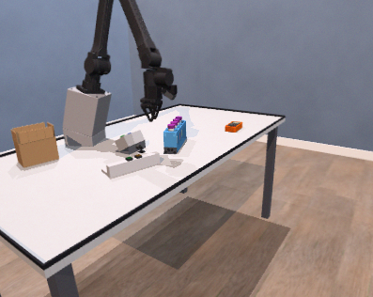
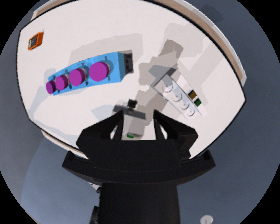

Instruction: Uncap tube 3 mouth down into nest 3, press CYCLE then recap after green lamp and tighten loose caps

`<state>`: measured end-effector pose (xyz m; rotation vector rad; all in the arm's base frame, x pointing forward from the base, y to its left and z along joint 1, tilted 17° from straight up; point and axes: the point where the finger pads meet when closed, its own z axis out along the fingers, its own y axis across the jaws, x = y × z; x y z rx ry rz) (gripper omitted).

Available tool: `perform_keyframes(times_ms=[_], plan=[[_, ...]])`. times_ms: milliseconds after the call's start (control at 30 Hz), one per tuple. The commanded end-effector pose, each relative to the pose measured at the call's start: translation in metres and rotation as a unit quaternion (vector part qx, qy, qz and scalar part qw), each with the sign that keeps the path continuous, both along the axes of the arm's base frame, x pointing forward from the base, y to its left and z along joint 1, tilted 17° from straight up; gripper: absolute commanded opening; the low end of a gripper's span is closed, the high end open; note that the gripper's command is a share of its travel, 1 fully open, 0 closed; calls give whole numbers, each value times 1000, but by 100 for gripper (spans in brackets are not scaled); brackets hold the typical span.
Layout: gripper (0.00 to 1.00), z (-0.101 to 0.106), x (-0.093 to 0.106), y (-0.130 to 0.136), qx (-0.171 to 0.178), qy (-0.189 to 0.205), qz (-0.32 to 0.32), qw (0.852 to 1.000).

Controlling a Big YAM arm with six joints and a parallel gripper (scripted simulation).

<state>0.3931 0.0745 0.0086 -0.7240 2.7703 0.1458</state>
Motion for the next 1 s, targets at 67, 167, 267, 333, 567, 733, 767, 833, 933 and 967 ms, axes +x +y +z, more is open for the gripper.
perform_keyframes(times_ms=[67, 167, 267, 333, 567, 733, 767, 833, 933, 967], plan=[[49, 7, 11, 0, 2, -11, -10, 1000], [49, 17, 19, 23, 27, -9, -89, 996], [49, 20, 18, 32, 38, -3, -128, 991], [49, 24, 13, 48, 59, 16, -207, 977], [49, 19, 8, 73, 85, 45, -322, 942], [49, 20, 5, 98, 109, 67, -425, 896], [49, 20, 5, 98, 110, 68, -432, 893], [49, 20, 5, 98, 110, 68, -432, 893], [49, 22, 3, 115, 128, 81, -501, 852], [49, 23, 2, 124, 137, 87, -534, 830]])
